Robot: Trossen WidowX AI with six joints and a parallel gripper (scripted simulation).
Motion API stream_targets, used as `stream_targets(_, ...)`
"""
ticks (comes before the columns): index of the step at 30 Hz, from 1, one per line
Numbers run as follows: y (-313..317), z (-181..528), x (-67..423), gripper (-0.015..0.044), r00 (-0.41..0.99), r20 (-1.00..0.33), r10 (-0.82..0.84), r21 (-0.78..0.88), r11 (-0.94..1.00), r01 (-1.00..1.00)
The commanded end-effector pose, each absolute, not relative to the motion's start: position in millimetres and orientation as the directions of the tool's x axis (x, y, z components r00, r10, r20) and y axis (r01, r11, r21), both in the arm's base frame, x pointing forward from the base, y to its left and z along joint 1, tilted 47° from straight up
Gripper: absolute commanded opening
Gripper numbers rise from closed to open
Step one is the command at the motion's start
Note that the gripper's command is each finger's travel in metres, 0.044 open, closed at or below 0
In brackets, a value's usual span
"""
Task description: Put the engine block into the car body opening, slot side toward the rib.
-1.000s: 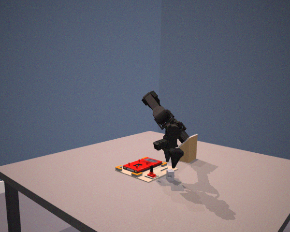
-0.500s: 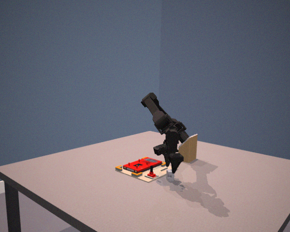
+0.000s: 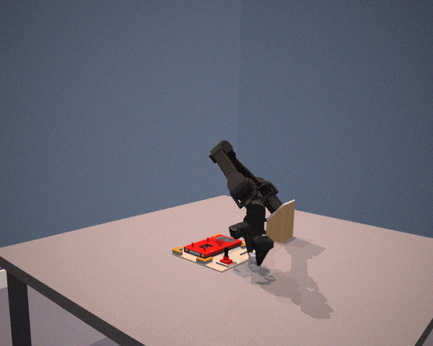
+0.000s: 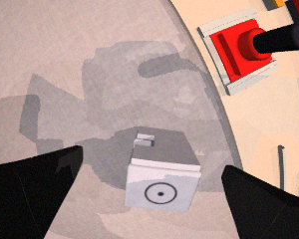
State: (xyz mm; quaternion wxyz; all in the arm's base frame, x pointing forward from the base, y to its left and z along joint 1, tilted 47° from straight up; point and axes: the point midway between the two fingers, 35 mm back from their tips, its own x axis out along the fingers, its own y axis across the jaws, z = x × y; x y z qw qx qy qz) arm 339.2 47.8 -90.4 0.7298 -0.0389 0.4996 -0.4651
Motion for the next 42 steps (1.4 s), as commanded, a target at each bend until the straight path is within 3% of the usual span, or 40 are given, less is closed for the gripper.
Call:
stream_targets(1,42.2,-95.2,337.7,0.0440,0.068,-0.688,-0.722,-0.529,0.563,0.635)
stream_targets(9,34.5,-101.9,337.7,0.0440,0.067,-0.687,-0.723,-0.530,0.562,0.635)
stream_targets(20,34.5,-101.9,337.7,0.0151,0.067,-0.687,-0.723,-0.530,0.562,0.635)
stream_targets(27,34.5,-101.9,337.7,0.0105,0.067,-0.687,-0.723,-0.530,0.562,0.635)
stream_targets(31,38.0,-99.4,338.4,0.0000,0.068,-0.688,-0.723,-0.529,0.563,0.635)
stream_targets(42,64.5,-79.8,341.5,0.0000,0.069,-0.693,-0.718,-0.526,0.567,0.634)
